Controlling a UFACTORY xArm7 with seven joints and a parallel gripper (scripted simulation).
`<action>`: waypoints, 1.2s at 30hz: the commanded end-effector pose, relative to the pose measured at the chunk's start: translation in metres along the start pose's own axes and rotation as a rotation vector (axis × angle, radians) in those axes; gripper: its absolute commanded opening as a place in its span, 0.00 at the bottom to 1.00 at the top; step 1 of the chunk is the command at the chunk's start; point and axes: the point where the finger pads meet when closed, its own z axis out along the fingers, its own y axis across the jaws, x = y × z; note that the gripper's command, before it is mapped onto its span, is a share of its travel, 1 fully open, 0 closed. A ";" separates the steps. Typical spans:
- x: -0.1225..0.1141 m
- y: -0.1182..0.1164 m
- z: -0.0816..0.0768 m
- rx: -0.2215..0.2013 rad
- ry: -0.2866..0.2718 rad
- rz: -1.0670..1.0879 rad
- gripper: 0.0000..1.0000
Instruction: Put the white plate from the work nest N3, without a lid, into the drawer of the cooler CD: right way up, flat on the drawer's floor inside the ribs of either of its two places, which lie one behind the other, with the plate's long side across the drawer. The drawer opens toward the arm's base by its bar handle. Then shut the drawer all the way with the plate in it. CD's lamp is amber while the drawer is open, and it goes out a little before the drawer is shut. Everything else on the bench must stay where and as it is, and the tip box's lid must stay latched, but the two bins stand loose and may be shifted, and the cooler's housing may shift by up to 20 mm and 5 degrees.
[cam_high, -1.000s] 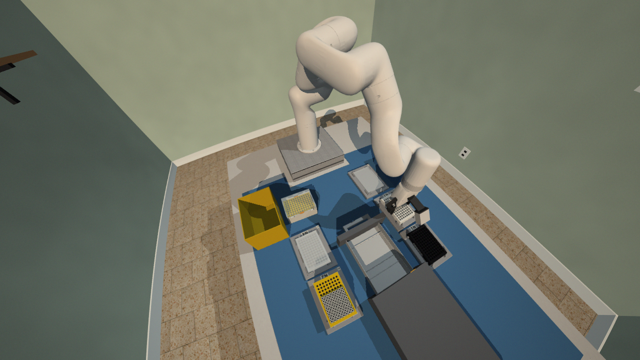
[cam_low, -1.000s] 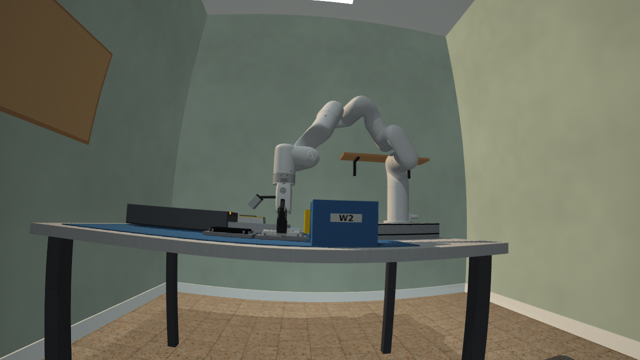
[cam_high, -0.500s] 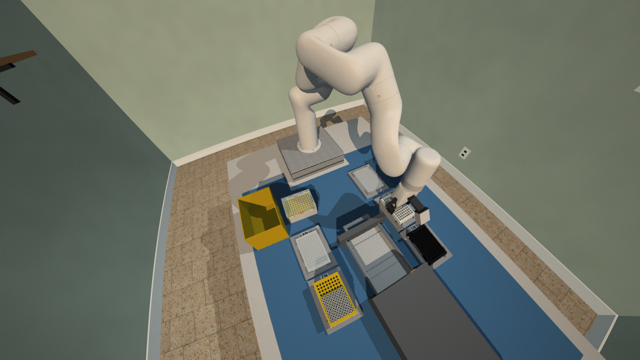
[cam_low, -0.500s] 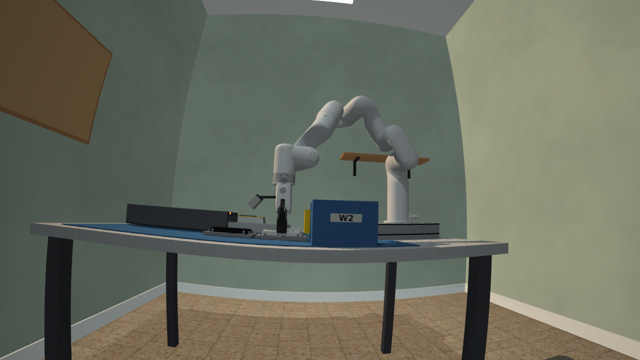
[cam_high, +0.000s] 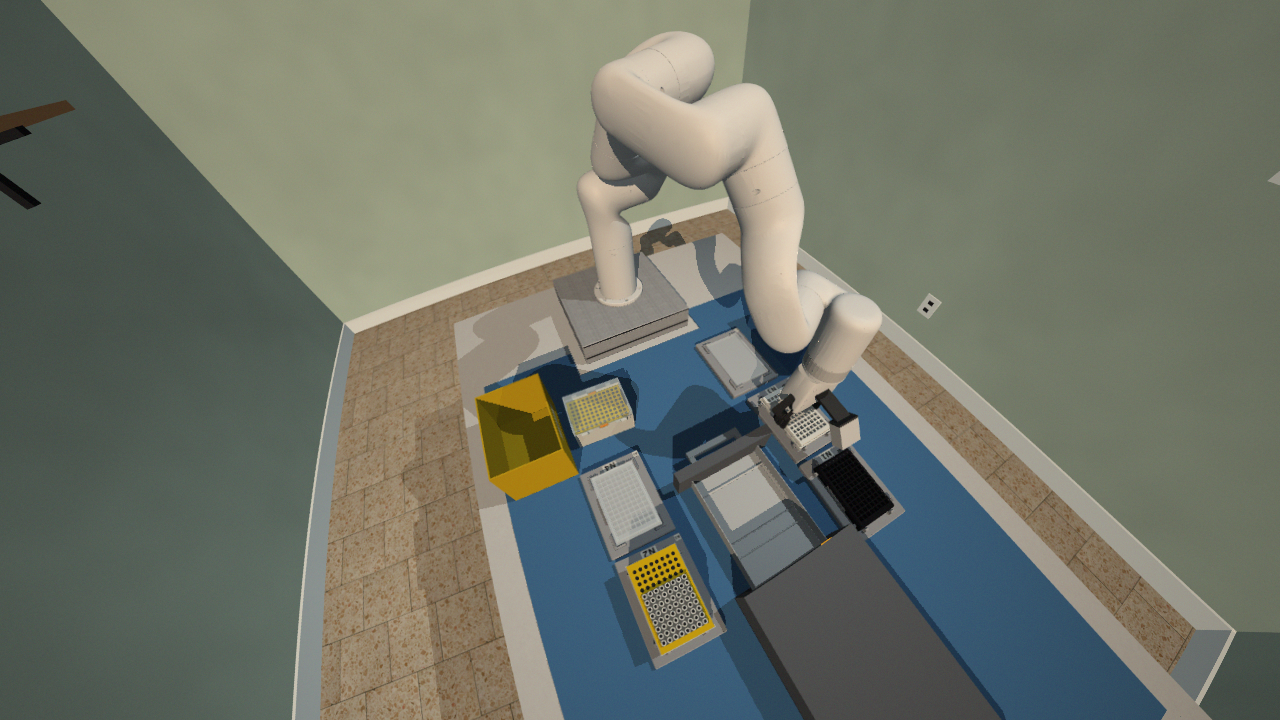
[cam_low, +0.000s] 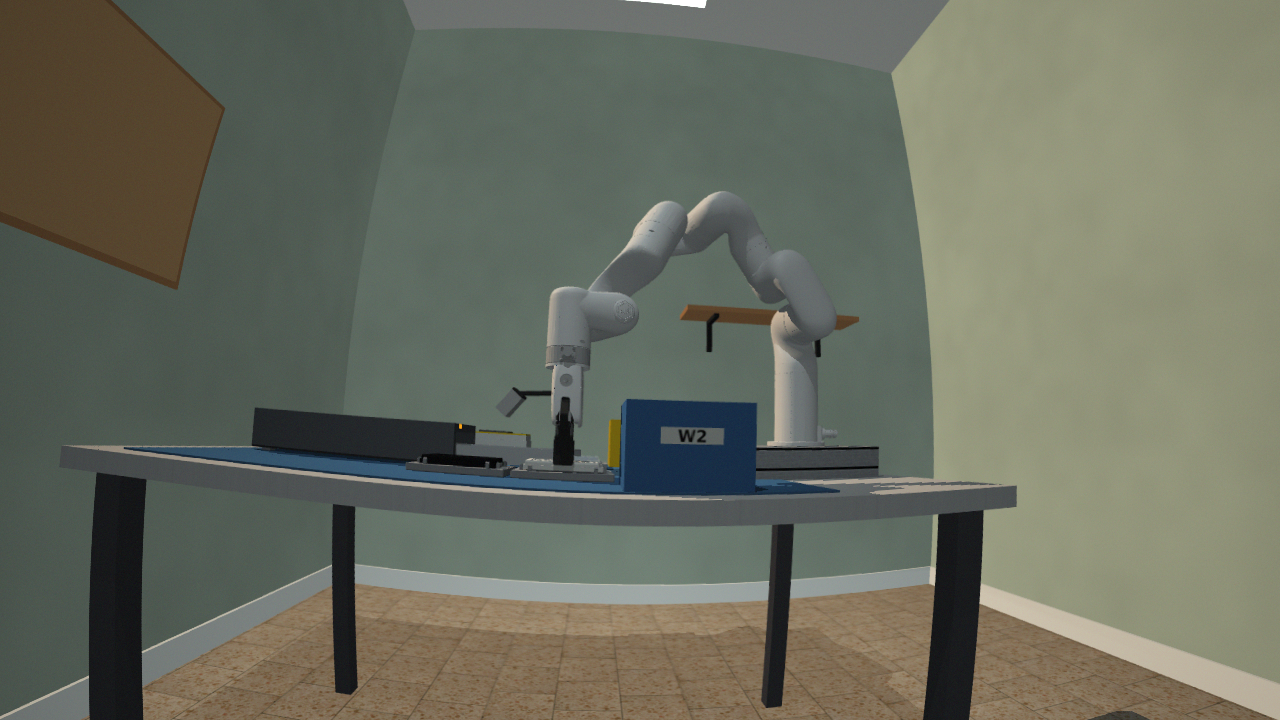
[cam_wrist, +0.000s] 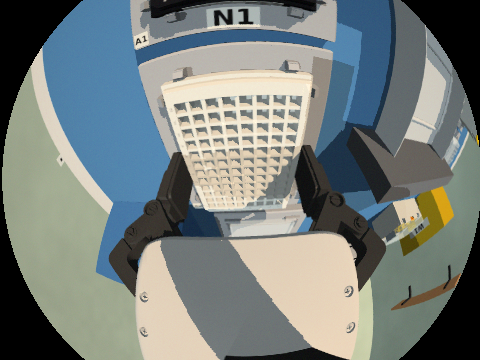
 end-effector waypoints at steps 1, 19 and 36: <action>0.002 -0.001 -0.004 0.001 0.005 0.000 0.00; 0.002 -0.001 -0.015 0.001 0.005 0.000 0.00; 0.002 -0.001 -0.020 0.001 0.005 0.000 0.00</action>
